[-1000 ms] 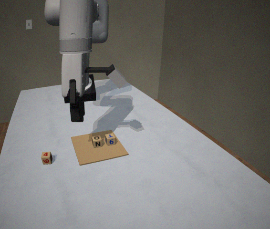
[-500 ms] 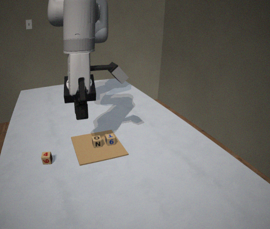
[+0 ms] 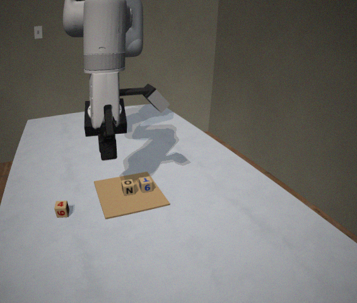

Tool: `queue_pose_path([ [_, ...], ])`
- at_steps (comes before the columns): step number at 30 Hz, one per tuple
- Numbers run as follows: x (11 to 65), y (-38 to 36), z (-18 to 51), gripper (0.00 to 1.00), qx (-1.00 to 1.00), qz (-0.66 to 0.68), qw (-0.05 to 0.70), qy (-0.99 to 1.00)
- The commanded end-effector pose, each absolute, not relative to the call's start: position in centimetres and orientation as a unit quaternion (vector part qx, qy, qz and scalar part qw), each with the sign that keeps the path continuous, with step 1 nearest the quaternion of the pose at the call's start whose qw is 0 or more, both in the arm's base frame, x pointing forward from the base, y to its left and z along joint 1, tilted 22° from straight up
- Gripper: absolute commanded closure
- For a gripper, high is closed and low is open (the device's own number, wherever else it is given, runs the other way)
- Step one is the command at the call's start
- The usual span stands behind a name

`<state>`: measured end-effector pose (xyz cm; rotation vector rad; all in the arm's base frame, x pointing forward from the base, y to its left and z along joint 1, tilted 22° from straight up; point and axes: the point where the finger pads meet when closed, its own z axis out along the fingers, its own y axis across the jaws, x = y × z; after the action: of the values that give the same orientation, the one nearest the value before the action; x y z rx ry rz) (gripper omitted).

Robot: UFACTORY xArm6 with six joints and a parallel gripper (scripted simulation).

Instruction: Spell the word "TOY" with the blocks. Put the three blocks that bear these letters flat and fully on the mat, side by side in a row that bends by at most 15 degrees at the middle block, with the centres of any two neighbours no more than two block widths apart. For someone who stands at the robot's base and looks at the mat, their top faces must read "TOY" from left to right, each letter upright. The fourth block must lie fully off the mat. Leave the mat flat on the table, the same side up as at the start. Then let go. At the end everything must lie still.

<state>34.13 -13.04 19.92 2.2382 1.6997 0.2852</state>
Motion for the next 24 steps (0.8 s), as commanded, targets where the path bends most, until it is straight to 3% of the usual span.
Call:
queue_pose_path([
  [1,34.5,-13.2,19.2,0.79,0.782,0.1,0.159,0.594],
  [24,37.2,-14.3,11.8,0.79,0.782,0.1,0.159,0.594],
])
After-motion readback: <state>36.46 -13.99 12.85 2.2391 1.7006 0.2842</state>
